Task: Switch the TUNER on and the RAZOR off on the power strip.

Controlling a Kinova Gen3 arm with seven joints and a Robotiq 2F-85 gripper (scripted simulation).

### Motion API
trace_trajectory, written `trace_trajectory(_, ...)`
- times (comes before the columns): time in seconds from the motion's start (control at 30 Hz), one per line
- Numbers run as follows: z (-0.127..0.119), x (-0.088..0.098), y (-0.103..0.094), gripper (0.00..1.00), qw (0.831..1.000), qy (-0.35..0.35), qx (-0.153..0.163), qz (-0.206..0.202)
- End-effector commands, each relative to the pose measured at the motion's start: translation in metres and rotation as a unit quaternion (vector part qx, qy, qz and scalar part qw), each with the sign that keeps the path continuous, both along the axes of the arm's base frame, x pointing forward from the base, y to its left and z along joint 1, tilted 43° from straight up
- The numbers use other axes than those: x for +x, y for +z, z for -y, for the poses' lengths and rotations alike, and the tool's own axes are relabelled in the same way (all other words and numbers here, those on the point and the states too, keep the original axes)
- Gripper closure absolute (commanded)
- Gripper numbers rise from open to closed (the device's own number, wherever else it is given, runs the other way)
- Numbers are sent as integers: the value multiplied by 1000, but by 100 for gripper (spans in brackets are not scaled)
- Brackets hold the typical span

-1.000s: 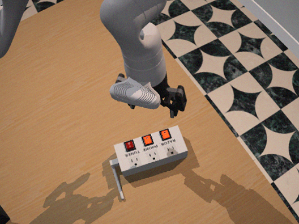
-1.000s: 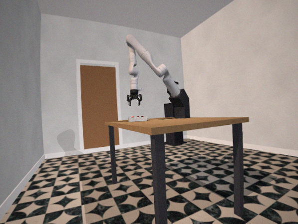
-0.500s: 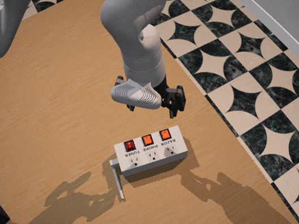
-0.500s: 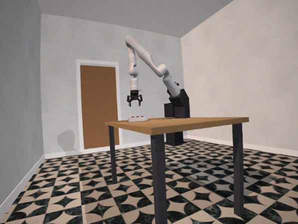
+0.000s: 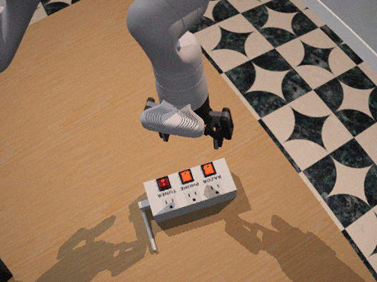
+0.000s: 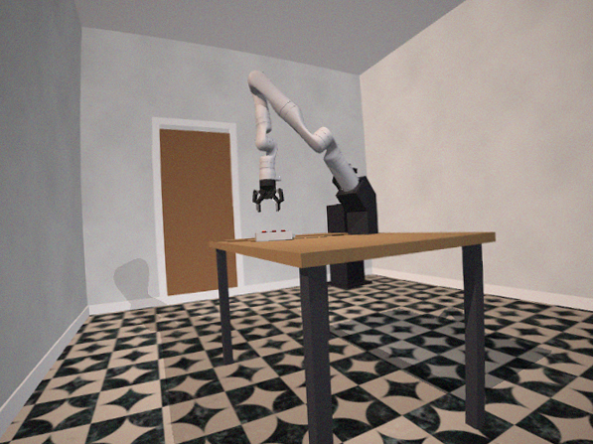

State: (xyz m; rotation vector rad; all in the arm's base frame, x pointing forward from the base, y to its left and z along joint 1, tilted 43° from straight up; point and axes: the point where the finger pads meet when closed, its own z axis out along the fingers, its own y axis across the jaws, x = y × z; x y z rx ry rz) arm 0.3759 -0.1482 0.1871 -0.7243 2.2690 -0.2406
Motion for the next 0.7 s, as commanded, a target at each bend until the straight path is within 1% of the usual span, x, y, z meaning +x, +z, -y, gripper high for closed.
trace_trajectory(0.0, -2, 2, -2, 0, 1000, 7, -7, -1)
trace_trajectory(0.23, -2, 2, -2, 0, 1000, 7, -7, -1)
trace_trajectory(0.27, -3, 3, -4, 0, 1000, 15, -16, -2)
trace_trajectory(0.5, -3, 3, -4, 0, 1000, 15, -16, -2)
trace_trajectory(0.53, -4, 4, -6, 0, 999, 22, -25, -3)
trace_trajectory(0.67, -4, 4, -6, 0, 999, 22, -25, -3)
